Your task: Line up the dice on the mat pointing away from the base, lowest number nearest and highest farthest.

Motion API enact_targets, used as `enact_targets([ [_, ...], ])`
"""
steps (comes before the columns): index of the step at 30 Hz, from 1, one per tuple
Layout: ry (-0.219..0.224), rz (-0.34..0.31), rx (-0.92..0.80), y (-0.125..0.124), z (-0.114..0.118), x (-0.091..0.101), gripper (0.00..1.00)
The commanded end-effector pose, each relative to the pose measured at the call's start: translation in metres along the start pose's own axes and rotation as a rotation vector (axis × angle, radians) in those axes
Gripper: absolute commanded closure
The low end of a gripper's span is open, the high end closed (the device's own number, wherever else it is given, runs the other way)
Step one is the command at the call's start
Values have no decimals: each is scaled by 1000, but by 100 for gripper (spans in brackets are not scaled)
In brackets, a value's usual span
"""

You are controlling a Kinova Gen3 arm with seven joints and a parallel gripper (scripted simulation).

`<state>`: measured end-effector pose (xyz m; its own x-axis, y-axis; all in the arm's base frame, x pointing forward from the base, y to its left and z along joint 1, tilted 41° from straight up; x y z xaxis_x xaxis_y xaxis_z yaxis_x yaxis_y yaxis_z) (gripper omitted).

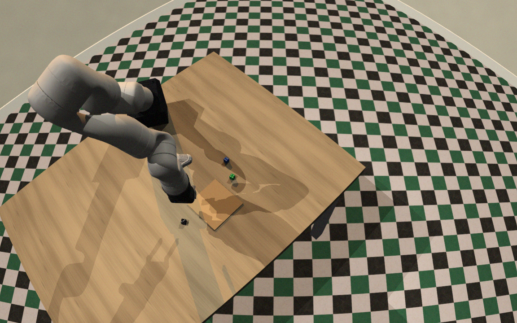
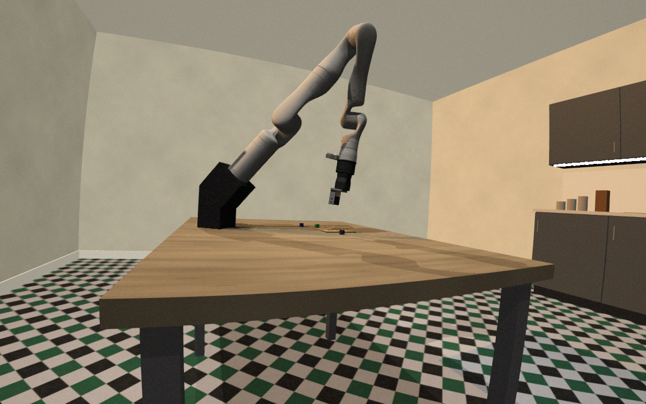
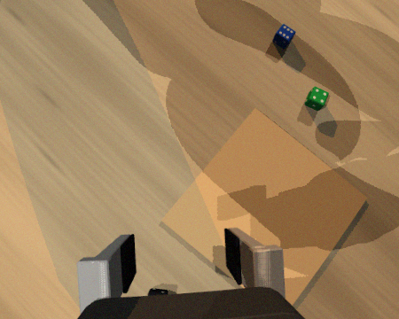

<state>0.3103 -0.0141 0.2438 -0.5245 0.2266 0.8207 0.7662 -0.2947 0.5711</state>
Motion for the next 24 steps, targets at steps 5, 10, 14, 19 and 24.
enact_targets([
  [5,1,-105,-130,26,-32,18,0],
  [10,4,-113,-144,28,-35,19,0],
  [14,4,-115,-147,29,-36,19,0],
  [19,4,-115,-147,29,-36,19,0],
  [24,4,-115,-147,29,-36,19,0],
])
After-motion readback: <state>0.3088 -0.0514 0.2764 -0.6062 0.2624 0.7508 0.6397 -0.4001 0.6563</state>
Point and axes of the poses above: the point where the finger pads meet when closed, its own x axis back along the fingers, its own z axis across the jaws, y = z × x, the point moved 7 cm from there along x, back along the fingers, and after that the axes turned 15 degrees about x, right-handed, at the moved point
